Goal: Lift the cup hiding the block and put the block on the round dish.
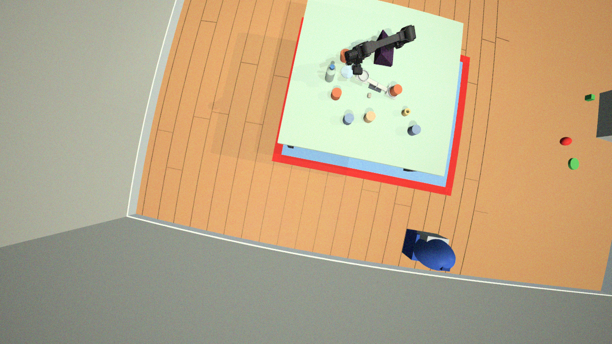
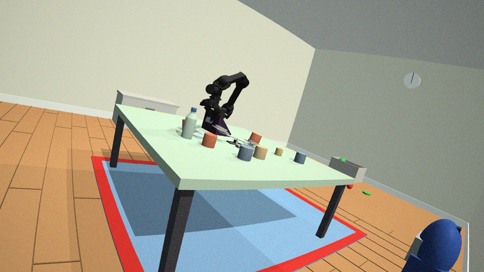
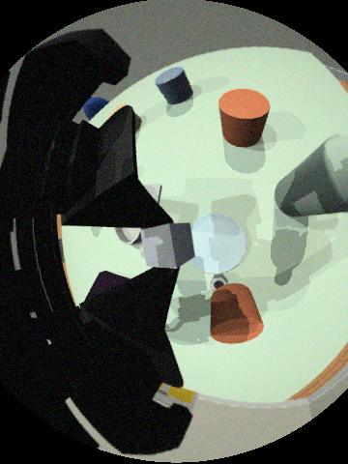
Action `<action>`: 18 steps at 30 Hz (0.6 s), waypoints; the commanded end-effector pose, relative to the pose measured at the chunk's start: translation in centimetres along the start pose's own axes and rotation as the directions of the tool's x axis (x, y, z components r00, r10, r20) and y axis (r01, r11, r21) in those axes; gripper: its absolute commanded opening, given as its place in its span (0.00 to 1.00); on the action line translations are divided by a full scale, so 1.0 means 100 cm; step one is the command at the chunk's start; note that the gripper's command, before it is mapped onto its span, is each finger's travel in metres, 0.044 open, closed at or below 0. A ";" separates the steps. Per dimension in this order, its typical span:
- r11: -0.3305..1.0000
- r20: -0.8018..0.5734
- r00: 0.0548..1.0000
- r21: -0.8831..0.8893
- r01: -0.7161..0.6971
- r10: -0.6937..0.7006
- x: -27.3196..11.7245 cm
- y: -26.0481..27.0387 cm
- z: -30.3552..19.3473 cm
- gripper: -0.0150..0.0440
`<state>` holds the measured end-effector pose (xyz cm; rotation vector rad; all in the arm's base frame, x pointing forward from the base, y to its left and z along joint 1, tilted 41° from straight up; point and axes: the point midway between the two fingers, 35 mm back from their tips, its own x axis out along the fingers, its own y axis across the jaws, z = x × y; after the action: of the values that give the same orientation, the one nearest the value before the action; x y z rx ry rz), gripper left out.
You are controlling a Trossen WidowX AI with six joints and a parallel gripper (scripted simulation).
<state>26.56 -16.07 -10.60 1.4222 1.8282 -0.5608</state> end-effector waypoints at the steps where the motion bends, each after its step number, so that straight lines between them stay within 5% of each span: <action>1: 1.000 0.002 1.000 -0.002 0.002 -0.002 0.027 -0.020 0.021 0.25; 18: 1.000 0.001 1.000 -0.003 0.001 -0.001 0.073 -0.022 0.023 0.25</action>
<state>24.55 -14.87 -16.87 1.4152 1.8209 -0.5610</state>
